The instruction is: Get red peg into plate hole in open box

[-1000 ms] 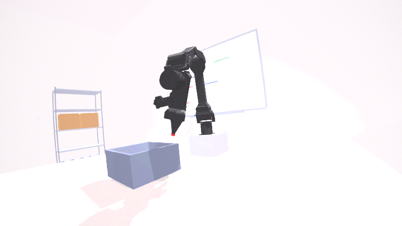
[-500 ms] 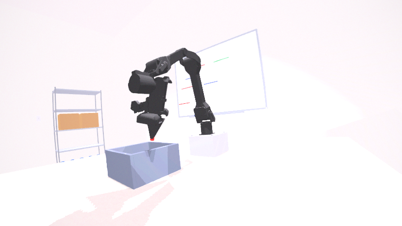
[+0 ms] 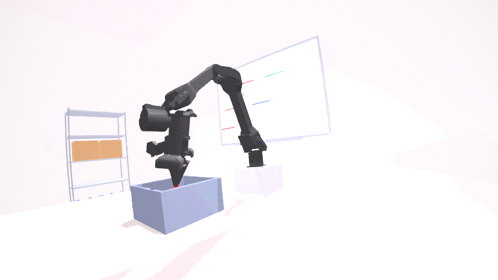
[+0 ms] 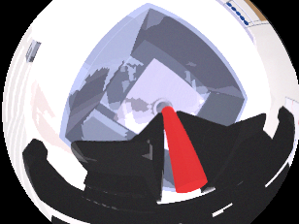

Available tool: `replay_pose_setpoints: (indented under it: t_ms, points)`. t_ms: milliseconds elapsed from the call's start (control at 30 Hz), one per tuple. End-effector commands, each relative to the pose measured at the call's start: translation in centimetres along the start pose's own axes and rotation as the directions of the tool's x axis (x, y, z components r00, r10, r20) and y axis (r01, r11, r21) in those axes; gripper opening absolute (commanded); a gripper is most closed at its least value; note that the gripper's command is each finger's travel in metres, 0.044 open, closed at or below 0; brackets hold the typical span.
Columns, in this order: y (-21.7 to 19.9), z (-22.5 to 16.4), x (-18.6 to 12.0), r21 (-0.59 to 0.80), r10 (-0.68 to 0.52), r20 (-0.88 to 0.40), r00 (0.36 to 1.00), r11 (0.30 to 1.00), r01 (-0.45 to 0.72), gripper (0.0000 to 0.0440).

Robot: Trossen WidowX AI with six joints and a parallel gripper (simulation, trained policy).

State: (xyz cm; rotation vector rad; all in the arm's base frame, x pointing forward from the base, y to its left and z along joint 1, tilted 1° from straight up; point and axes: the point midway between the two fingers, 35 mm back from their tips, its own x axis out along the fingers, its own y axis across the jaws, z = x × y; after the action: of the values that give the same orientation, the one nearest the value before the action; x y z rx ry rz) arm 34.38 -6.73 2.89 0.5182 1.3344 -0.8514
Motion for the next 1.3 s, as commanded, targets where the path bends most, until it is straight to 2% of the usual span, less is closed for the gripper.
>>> replay_pose_setpoints:
  t_ms: [0, 67, 167, 367, 600, 967, 1267]
  points:
    - [-0.1, -0.4, 1.4, -0.030, -0.002, -0.037, 0.999, 1.000, 0.001, 0.0088]
    - [-0.1, -0.3, 2.0, -0.037, 0.002, -0.054, 0.999, 0.999, -0.004, 0.0135]
    - [0.1, 0.5, 2.3, -0.059, 0.017, -0.057, 0.998, 0.998, -0.020, 0.0148]
    - [1.1, 2.2, 2.0, -0.053, 0.057, -0.076, 0.995, 0.997, -0.061, 0.0289]
    - [3.1, 4.4, 1.4, -0.060, 0.118, -0.097, 0.988, 0.990, -0.124, 0.0433]
    - [7.3, 7.5, -1.2, -0.071, 0.266, -0.077, 0.961, 0.960, -0.271, 0.0440]
    - [7.4, 7.5, -1.2, -0.072, 0.267, -0.077, 0.961, 0.959, -0.273, 0.0440]
